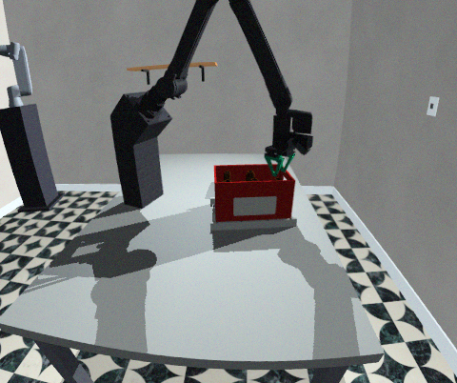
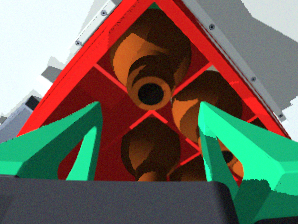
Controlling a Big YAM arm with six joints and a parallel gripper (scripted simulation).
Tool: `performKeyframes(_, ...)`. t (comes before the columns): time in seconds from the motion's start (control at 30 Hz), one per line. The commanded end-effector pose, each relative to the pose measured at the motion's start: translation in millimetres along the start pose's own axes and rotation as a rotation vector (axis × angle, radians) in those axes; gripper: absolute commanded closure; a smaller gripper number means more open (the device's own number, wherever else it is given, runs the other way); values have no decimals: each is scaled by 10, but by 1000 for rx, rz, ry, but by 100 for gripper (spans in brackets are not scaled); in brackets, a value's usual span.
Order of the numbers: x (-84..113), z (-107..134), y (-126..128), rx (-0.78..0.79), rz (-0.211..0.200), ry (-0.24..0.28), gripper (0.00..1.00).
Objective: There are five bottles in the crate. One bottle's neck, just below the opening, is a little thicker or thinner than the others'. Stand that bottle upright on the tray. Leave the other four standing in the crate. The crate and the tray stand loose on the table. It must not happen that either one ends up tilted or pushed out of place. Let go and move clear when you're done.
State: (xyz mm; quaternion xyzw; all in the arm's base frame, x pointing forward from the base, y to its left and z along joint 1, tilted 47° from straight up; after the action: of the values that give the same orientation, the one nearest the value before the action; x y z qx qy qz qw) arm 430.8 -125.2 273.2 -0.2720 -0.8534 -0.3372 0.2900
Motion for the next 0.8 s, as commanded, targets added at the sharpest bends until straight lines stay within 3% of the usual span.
performKeyframes(0.0,-19,-105,31,2,-12,-19,39)
performKeyframes(0.77,-106,-115,40,2,-12,-20,39)
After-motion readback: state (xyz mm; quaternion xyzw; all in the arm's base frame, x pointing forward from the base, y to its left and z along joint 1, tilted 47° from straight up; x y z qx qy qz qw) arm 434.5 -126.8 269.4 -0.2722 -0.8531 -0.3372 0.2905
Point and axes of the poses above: the point where the finger pads meet when closed, its own x axis back along the fingers, its own y axis across the jaws, z = x × y, the point moved 8 cm from there along x, back along the fingers, and after that the axes turned 15 degrees about -x, right-handed, at the moved point
